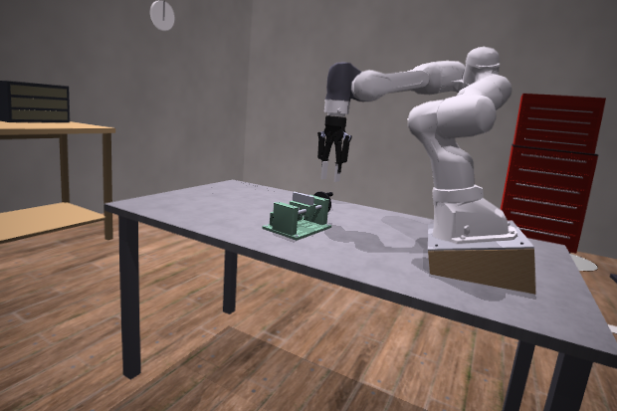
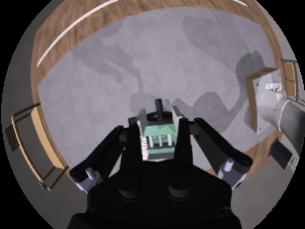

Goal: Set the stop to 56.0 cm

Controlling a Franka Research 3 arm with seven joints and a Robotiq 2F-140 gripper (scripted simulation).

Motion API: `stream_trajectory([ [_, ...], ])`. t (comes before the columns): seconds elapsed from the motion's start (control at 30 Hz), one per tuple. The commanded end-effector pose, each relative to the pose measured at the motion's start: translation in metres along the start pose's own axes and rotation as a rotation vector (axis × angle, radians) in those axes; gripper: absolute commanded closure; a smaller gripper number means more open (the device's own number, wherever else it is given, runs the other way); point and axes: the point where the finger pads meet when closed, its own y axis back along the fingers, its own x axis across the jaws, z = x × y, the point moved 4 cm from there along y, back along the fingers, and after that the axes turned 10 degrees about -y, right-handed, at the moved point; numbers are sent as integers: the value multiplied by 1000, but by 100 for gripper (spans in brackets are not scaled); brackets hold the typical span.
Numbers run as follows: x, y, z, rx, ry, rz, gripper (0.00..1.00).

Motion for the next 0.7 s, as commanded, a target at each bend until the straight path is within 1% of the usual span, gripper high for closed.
stream_trajectory([
  [0.0, 0, -2, -1, 3, 9, -2, 67],
  [0.13, 0, -10, -1, 3, 9, -2, 67],
  [0.27, 0, -22, -1, 3, 9, -2, 67],
  [0.33, 0, -22, -1, 3, 9, -2, 67],
  [0.67, 0, -57, -1, 3, 9, -2, 67],
])
